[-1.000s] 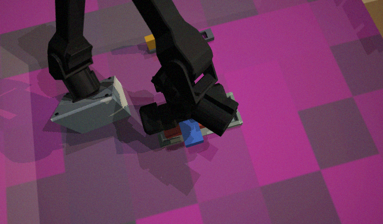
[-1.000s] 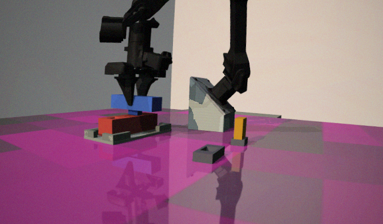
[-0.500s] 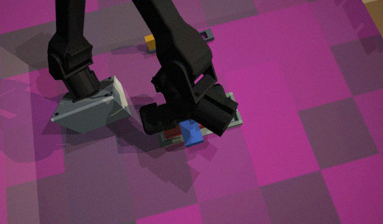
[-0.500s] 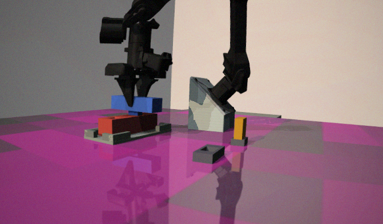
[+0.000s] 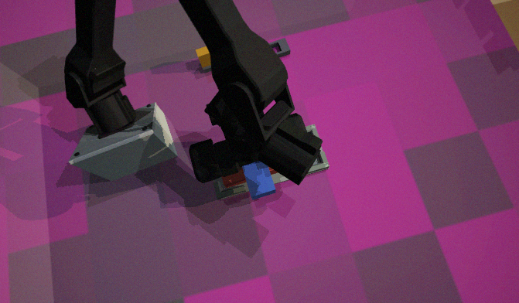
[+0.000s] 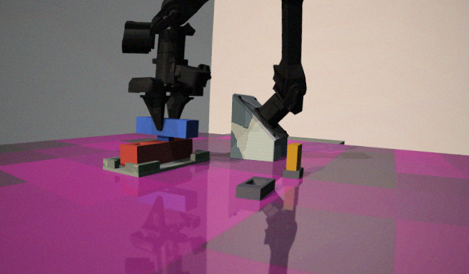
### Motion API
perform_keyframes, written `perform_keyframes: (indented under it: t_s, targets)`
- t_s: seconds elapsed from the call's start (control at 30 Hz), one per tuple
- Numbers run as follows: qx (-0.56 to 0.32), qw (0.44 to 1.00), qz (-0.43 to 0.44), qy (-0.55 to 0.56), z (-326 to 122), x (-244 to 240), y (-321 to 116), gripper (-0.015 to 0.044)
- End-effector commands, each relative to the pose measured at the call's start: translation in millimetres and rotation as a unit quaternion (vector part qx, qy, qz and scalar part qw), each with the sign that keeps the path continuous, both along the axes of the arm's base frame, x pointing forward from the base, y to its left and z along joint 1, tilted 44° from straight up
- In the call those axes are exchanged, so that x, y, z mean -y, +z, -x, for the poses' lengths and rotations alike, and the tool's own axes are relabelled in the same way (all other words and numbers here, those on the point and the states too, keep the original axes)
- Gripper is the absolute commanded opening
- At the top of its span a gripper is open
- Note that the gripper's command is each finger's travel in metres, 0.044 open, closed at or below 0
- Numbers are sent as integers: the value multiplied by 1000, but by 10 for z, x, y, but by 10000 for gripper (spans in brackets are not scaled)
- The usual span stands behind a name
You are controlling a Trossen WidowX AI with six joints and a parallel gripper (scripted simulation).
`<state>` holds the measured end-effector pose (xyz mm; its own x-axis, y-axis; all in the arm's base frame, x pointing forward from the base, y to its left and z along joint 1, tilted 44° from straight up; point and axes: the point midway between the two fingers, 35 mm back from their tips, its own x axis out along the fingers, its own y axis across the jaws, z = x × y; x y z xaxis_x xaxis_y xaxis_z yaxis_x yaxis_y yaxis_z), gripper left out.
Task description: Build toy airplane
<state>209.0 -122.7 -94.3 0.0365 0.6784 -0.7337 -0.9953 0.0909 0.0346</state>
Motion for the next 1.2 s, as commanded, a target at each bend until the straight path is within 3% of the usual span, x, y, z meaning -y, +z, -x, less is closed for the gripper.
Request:
perform_keyframes:
  t_s: [0.0,0.2,0.33,0.5,1.0,1.17]
  targets:
    - [-3,1000,-3,0,18,-30,-19,197]
    - [0,1000,0,0,1,-1,-2,209]
    - [0,1000,0,0,1,-1,-2,183]
    - [0,1000,0,0,1,-1,-2,51]
    - [0,1000,0,0,1,-1,-2,440]
    - [0,1000,0,0,1,-1,-2,440]
